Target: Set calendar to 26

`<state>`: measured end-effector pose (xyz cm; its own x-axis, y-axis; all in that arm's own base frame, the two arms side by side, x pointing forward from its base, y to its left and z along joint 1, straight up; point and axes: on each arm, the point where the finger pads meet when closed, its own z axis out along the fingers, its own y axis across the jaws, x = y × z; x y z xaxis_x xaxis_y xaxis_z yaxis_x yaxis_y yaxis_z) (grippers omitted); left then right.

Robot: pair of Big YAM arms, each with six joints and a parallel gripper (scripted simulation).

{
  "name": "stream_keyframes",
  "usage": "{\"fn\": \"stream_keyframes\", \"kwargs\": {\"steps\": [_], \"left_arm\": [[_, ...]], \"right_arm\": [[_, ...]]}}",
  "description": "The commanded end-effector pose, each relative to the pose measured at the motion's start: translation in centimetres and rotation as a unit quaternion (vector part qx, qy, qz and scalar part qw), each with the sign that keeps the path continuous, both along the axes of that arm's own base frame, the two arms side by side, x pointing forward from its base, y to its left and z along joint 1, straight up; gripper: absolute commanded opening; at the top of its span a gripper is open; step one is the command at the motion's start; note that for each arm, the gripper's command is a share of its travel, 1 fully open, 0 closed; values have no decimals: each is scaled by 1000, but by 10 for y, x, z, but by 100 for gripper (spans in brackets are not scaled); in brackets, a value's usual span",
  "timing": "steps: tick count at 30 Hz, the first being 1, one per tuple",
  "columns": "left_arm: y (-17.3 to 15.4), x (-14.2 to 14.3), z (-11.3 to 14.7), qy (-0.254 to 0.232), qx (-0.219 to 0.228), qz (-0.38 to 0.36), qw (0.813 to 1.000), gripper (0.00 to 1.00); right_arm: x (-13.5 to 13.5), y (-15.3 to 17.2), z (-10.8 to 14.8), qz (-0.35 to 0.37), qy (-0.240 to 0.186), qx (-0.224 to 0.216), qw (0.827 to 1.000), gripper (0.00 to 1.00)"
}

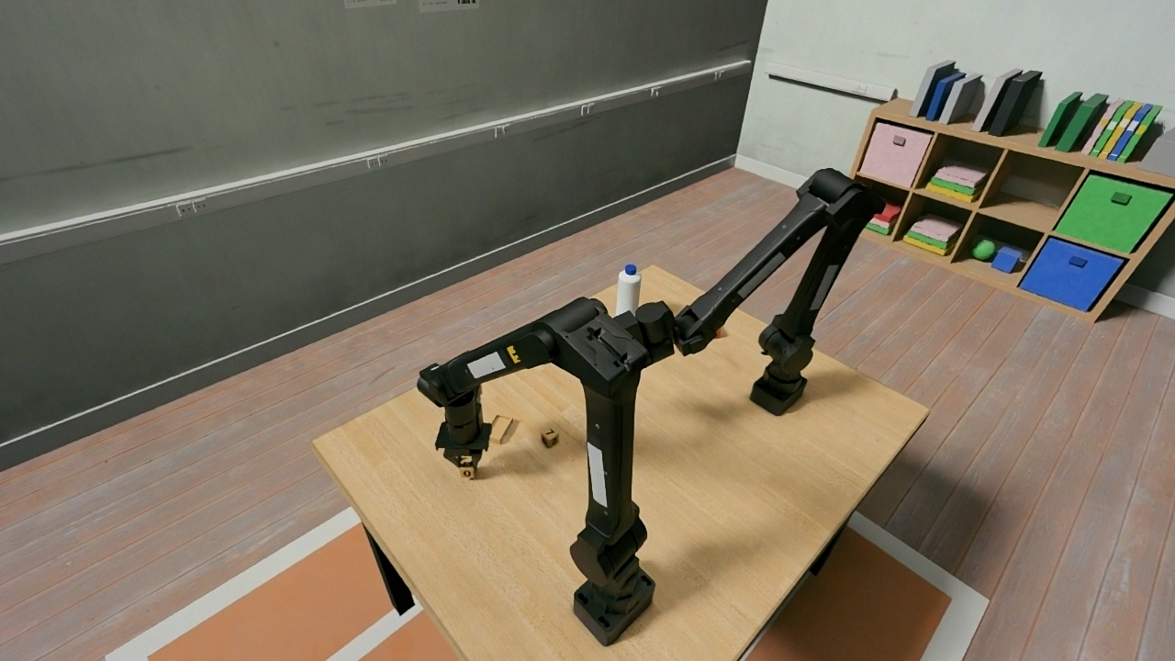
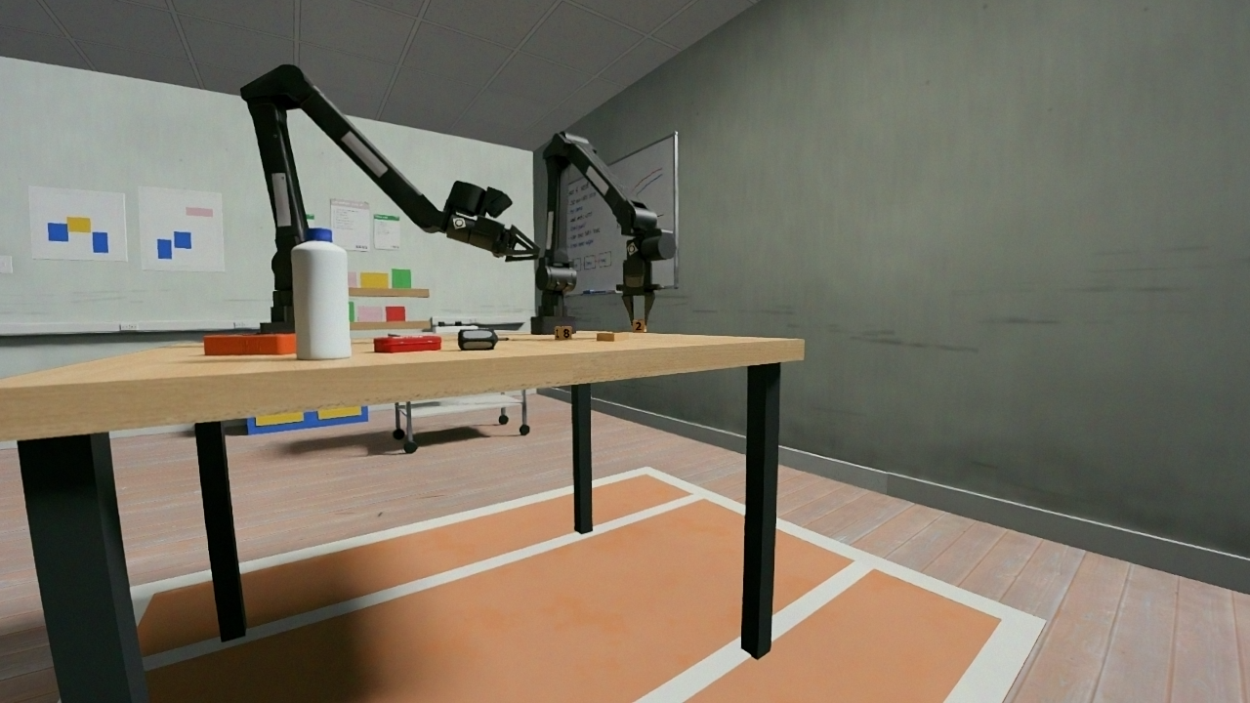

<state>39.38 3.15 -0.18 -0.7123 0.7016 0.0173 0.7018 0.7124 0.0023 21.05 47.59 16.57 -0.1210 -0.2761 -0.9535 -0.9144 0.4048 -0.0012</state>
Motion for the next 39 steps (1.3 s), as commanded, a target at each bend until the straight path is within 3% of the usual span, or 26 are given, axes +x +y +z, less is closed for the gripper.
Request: {"fn": "stream_keyframes", "kwargs": {"steps": [1,6,18,19,23,31,32,39], "left_arm": [[-4,10,11,-21,-1,-103,994,24],[-4,8,10,-19,-1,-145,989,24],[-7,15,15,-22,-2,-134,991,24],[-8,8,2,-11,-4,-134,991,24],[-8,1,-8,0,-6,-134,991,24],[-3,2,-10,-1,-6,-134,991,24],[-3,5,-2,-9,-5,-134,991,24],[-2,5,-12,-4,-5,-132,991,24]], "right_arm": [[3,10,16,1,-6,16,1000,100],[3,10,16,1,-6,16,1000,100],[3,10,16,1,-6,16,1000,100],[3,10,16,1,-6,16,1000,100],[3,10,16,1,-6,16,1000,100],[3,10,16,1,-6,16,1000,100],[3,10,16,1,-6,16,1000,100],[3,10,16,1,-6,16,1000,100]]}}
